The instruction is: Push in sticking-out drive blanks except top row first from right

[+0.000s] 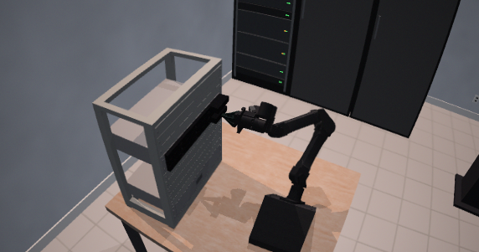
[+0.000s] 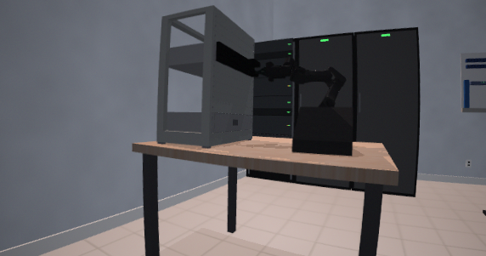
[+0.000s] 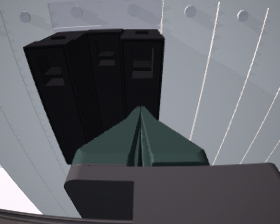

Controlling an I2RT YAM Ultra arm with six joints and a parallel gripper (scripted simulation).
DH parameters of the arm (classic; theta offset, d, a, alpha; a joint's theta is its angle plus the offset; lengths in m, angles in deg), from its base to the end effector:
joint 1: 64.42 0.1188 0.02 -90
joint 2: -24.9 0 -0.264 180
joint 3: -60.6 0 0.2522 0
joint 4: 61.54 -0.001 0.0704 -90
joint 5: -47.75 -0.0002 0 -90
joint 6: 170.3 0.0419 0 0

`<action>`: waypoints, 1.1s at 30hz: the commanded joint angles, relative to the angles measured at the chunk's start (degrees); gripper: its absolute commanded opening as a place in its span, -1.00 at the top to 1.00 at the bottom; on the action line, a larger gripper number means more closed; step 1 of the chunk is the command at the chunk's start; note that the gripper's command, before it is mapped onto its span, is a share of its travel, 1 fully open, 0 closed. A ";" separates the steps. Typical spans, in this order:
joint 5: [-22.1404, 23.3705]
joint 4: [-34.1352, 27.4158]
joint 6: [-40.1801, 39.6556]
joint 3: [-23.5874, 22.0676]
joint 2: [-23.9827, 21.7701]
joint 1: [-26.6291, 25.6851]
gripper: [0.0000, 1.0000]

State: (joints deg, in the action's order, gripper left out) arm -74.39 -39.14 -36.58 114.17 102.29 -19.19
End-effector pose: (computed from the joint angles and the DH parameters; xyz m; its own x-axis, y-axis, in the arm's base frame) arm 0.2256 0.1972 0.2718 -0.1692 0.6604 -0.7316 -0.1517 0.7160 0.6814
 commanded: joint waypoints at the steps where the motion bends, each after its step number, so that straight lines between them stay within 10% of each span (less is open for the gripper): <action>1: 1.12 0.07 -0.71 1.88 1.32 -0.76 1.00; 33: 3.09 0.65 -0.74 3.91 3.73 -2.78 1.00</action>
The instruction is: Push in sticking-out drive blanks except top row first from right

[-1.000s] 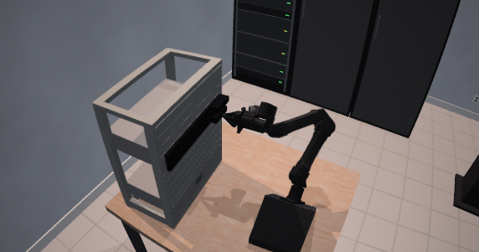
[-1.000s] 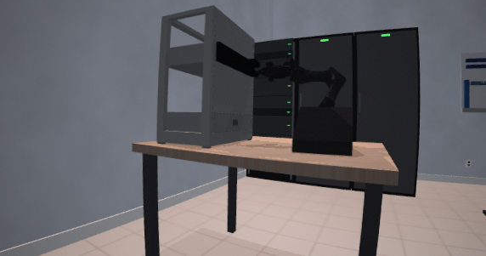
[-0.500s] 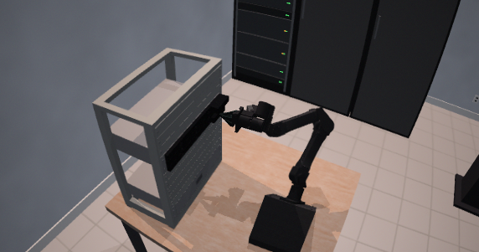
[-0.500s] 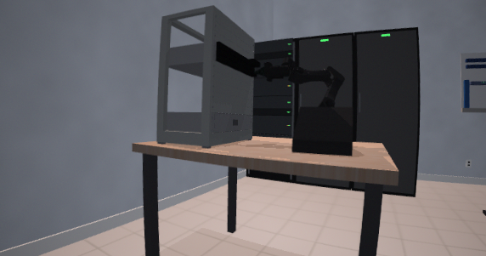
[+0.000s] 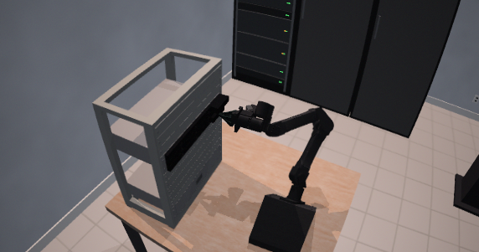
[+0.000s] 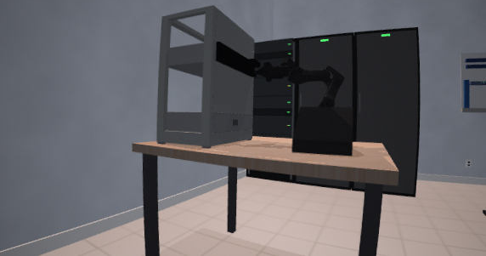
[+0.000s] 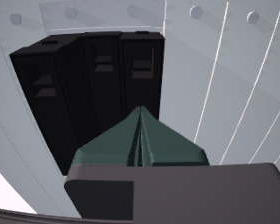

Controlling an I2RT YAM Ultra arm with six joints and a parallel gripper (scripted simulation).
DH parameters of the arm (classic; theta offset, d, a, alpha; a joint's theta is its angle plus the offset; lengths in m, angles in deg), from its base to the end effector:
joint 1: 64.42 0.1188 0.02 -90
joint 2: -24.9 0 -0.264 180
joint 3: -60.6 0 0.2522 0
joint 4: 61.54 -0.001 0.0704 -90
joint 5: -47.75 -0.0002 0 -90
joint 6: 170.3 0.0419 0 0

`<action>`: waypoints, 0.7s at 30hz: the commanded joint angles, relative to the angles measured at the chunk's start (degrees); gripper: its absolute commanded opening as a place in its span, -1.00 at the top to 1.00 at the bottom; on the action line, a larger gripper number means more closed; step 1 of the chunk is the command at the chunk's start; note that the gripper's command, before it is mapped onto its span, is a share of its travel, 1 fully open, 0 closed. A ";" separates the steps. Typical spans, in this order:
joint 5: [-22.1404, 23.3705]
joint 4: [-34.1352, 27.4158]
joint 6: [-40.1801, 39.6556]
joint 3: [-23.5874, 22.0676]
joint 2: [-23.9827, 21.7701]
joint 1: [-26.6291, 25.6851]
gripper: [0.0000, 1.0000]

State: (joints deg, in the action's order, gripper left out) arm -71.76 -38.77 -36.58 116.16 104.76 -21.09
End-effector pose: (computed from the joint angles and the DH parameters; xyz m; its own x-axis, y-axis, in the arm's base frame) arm 0.2391 0.1986 0.2718 -0.1792 0.6578 -0.7316 -0.1593 0.7144 0.6814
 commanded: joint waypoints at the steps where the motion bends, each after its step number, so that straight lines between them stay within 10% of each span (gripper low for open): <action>1: 0.44 0.28 -0.74 1.92 1.26 -0.88 1.00; 21: 0.45 0.29 -0.74 2.27 1.62 -1.45 1.00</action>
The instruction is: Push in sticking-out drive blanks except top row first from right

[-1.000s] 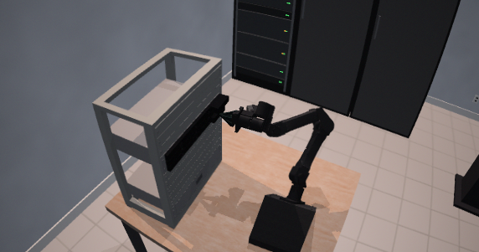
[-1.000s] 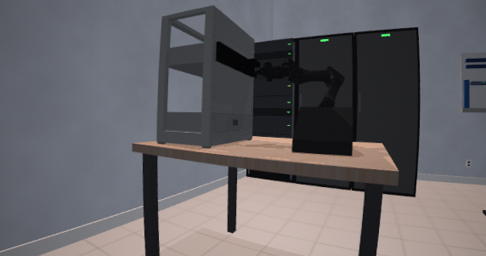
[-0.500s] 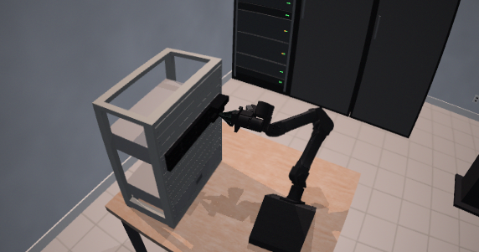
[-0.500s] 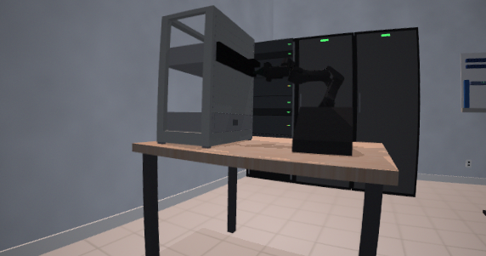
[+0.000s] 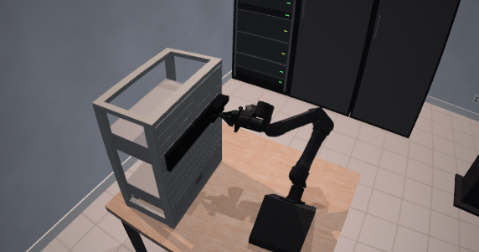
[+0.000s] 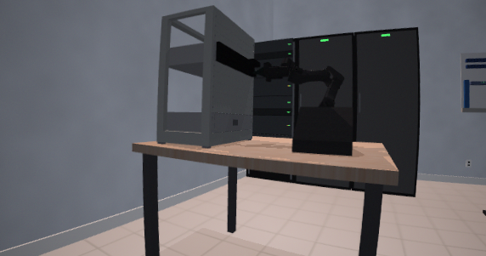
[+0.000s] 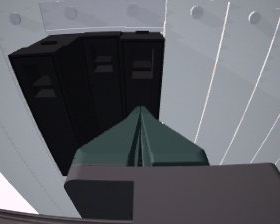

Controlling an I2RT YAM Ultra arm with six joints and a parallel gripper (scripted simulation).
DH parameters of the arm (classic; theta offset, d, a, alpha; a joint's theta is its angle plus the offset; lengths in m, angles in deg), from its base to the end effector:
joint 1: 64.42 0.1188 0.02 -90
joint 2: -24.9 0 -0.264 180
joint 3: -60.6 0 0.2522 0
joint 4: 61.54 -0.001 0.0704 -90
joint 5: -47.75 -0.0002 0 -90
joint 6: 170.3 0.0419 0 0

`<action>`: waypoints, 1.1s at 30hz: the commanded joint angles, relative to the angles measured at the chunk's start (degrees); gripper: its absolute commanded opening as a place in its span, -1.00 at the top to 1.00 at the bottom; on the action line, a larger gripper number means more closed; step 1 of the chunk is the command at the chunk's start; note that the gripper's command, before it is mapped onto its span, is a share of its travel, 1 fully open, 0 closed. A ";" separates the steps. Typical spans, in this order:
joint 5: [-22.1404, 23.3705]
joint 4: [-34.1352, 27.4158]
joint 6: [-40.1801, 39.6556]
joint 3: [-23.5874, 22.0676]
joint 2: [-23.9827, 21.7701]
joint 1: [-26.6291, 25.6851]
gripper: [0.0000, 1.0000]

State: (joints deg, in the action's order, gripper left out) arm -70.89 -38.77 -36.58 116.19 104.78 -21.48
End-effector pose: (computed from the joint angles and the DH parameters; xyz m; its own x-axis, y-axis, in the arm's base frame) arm 0.2404 0.1976 0.2719 -0.1848 0.6566 -0.7313 -0.1652 0.7127 0.6817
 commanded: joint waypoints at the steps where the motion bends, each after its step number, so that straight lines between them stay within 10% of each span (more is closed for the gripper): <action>1: -0.41 0.29 -0.74 2.26 1.60 -1.06 1.00; 33: 0.65 0.28 -0.76 3.11 2.44 -2.16 1.00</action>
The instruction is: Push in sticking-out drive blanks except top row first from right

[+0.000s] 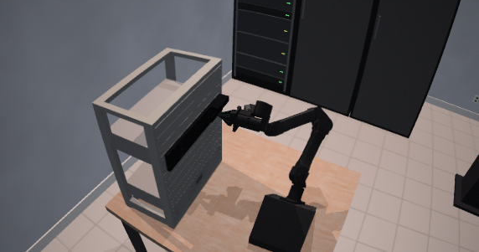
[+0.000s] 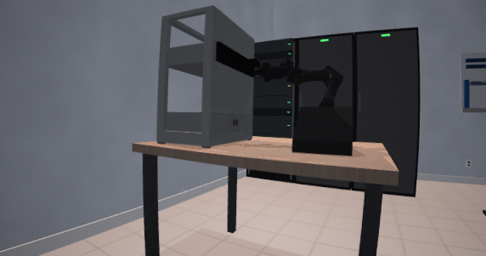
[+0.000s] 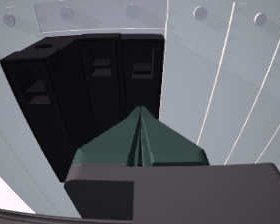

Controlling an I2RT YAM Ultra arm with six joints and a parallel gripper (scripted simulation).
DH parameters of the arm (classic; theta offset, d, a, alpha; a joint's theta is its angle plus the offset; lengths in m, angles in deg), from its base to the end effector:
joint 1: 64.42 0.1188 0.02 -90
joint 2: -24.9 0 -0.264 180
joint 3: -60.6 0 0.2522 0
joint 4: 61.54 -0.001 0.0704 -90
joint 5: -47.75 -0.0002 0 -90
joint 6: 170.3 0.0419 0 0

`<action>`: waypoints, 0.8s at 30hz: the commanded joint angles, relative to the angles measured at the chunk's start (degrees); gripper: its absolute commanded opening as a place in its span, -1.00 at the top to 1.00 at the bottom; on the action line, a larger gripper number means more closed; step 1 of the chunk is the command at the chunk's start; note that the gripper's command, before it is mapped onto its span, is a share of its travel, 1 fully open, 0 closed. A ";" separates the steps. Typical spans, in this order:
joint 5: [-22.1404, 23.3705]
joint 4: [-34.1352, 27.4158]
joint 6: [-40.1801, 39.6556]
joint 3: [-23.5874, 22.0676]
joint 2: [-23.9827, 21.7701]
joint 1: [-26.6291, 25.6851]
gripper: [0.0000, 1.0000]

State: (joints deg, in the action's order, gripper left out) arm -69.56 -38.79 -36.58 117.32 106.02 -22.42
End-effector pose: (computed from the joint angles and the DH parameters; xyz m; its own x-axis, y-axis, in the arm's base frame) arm 0.2474 0.1982 0.2722 -0.1908 0.6545 -0.7316 -0.1686 0.7123 0.6813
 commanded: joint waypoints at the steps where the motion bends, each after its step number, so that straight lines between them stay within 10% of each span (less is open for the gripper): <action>1: -0.68 0.30 -0.76 1.98 1.19 -1.22 1.00; 24: 0.51 0.75 -0.78 3.08 2.37 -2.42 1.00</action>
State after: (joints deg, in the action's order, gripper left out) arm -68.33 -38.77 -36.58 118.02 106.79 -23.17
